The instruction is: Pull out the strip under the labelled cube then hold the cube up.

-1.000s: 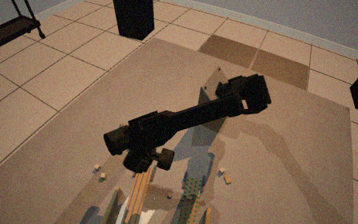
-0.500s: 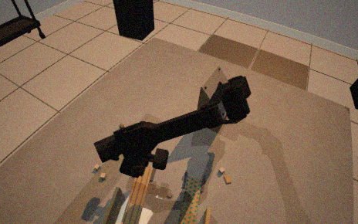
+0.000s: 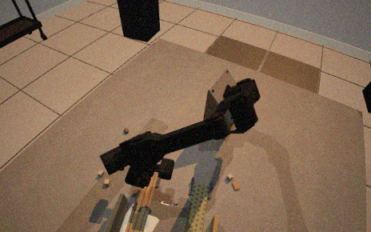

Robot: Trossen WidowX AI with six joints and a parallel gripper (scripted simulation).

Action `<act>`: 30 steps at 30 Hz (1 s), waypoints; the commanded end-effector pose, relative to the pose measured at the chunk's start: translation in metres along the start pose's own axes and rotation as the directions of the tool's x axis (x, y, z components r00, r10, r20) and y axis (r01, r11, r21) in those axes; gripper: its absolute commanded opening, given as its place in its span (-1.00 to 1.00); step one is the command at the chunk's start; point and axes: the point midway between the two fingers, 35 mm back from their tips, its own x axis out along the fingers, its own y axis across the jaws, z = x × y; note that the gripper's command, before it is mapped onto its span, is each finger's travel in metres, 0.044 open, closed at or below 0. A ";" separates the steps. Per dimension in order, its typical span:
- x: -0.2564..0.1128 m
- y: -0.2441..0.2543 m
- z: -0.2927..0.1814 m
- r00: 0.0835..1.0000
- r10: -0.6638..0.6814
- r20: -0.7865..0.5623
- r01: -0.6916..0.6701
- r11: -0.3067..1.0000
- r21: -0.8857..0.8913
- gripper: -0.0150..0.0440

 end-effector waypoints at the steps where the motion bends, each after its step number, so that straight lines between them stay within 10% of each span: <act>1: 0.011 0.002 -0.002 1.000 0.012 -0.006 -0.012 1.000 0.009 -0.49; 30: 0.045 0.005 -0.002 1.000 0.015 -0.005 -0.015 1.000 0.009 -0.49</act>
